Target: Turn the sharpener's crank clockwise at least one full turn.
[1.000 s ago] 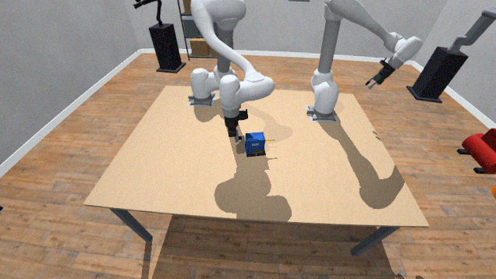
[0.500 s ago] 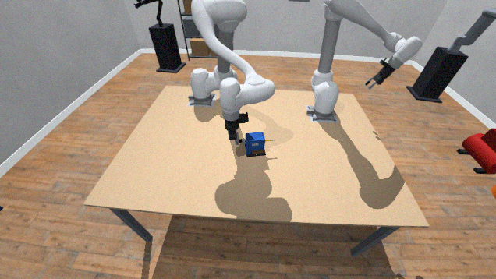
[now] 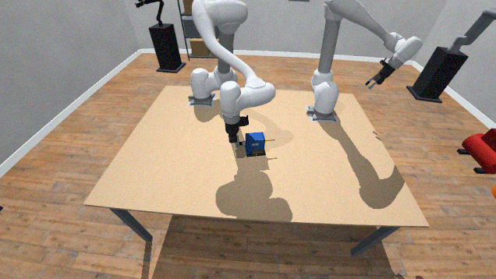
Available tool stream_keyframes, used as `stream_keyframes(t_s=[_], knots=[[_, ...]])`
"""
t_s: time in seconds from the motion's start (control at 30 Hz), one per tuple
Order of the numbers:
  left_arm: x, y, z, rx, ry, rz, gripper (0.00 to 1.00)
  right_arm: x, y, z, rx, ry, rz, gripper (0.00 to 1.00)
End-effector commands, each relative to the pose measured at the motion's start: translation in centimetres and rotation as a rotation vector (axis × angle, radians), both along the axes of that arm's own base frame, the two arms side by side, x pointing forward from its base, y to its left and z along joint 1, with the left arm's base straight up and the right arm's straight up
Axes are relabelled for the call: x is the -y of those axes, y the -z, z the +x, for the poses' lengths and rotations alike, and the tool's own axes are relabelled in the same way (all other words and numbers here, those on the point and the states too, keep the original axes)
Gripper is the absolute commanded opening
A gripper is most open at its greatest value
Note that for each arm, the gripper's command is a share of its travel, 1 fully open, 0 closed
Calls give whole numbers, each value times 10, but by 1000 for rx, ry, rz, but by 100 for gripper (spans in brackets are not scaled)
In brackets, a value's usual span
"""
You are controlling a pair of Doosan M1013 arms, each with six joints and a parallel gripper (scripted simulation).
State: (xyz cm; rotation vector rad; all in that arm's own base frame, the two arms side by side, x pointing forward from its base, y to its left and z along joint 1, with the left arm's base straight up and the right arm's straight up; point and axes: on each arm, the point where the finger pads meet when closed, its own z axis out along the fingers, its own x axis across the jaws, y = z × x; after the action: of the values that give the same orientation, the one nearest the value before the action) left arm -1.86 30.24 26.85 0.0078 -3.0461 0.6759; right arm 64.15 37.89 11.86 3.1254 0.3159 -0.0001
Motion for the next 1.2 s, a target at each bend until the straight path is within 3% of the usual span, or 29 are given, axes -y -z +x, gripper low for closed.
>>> stream_keyframes(t_s=[0.0, 1.17], knots=[[0, 0, 0, 0, 0, 1, 100, -1, 2, 3, 1, 0, 1, 0], [0, 0, 0, 0, 0, 1, 100, -3, 40, 13, 1, 0, 1, 0]])
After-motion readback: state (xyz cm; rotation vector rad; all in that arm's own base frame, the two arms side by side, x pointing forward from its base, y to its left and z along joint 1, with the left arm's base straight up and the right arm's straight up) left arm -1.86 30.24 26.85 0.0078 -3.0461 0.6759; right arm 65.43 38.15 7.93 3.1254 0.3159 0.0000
